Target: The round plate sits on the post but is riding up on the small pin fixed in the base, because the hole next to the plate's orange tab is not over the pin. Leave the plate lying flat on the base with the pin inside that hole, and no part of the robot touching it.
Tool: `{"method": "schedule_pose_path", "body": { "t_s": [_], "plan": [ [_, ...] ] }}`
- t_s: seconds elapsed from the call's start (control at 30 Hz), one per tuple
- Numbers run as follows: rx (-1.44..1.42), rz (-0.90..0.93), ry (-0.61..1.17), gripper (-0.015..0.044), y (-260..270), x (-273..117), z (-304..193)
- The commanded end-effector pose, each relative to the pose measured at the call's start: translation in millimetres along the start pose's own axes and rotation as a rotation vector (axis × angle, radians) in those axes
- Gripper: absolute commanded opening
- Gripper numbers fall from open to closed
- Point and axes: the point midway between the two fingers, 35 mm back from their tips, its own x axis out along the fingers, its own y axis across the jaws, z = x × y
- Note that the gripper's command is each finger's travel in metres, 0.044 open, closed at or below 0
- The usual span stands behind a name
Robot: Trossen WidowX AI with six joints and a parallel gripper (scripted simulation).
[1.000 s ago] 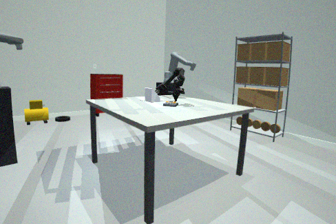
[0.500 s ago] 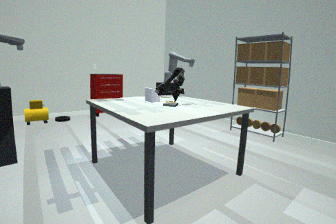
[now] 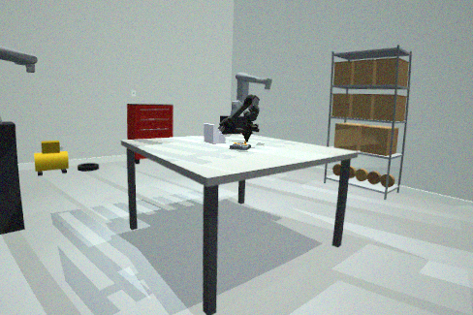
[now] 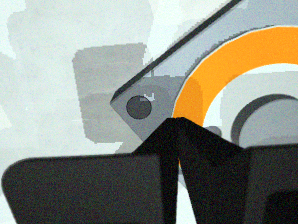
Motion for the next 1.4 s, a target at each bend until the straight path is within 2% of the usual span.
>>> {"method": "schedule_pose_path", "body": {
  "t_s": [0.0, 1.37],
  "plan": [
    [0.006, 0.009, 0.016, 0.0000, 1.7, 2.8, -7.1],
    [0.007, 0.008, 0.017, 0.0000, -3.4, 2.4, -31.1]
  ]
}}
